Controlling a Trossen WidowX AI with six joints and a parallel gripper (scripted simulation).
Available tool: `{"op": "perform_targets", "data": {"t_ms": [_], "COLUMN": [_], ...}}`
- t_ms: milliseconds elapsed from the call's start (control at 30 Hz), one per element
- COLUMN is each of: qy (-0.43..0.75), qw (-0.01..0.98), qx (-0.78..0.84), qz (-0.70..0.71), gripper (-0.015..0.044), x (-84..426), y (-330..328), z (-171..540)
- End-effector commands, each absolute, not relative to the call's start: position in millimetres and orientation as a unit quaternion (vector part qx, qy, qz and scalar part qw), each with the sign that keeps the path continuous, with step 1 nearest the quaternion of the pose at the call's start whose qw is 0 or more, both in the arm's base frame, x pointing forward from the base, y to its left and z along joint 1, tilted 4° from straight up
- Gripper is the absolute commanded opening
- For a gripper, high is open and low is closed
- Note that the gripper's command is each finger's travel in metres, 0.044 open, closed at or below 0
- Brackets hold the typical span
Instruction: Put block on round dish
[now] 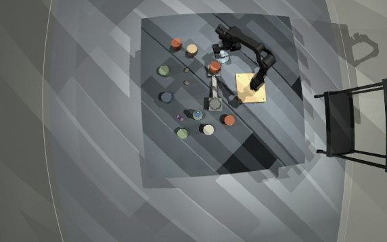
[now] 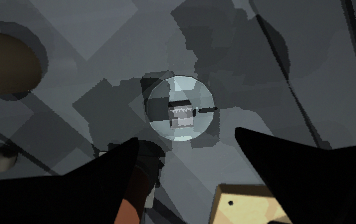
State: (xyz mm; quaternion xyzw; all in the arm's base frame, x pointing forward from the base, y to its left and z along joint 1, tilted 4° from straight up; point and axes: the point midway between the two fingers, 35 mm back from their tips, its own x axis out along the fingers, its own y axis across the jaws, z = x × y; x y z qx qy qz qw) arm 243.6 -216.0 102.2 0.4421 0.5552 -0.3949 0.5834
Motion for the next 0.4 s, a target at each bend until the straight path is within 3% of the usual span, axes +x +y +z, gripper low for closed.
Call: {"op": "perform_targets", "data": {"t_ms": [0,367], "qy": [0.552,0.552], "qw": [0.587,0.587], "qx": [0.441,0.441], "qz": [-0.395,-0.395], "gripper": [0.044,0.044], "x": [241.1,239.9], "y": [-216.5,-216.2], "z": [131.6,138.6]}}
